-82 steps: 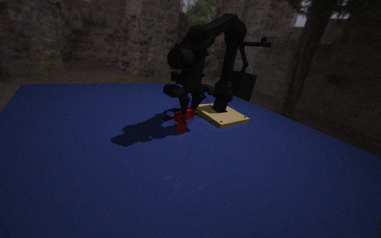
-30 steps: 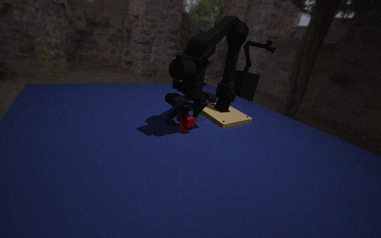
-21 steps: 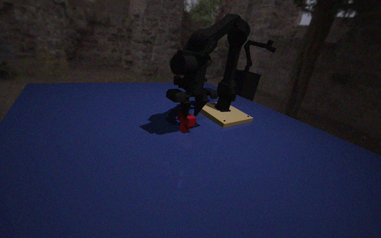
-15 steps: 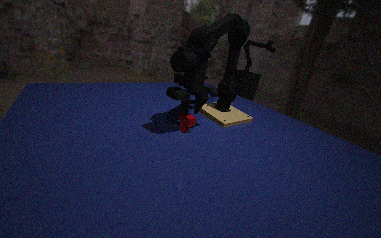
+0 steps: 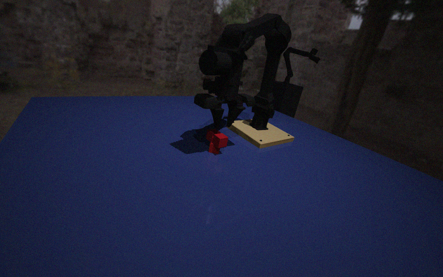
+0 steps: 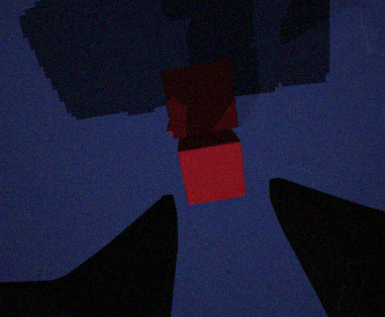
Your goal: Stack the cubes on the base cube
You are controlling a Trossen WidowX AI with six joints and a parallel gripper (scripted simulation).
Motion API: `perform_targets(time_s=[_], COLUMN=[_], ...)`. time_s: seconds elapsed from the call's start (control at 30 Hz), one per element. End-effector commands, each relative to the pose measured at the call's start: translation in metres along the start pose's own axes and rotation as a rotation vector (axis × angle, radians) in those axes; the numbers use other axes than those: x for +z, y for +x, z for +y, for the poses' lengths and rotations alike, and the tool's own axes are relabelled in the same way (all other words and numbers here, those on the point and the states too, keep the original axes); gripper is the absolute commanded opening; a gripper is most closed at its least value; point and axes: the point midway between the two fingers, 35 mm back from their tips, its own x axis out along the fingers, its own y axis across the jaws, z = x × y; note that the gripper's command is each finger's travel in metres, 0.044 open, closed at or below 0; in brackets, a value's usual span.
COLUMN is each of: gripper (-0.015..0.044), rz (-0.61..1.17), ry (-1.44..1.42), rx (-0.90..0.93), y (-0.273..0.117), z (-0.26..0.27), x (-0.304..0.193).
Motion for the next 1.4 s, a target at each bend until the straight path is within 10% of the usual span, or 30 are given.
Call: perform_targets(time_s=[0.0,0.47,0.73,1.37], gripper=[0.0205,0.0205,0.04,0.04], rz=[0.002,0.002,0.001,0.009], ry=[-0.005,-0.005,0.0,0.002], rx=[0.007,0.007,0.004,-0.005], y=[-0.008,-0.022,-0.03,-0.034], z=[0.001,0.001,0.0,-0.046], x=[0.0,0.0,0.0,-0.097])
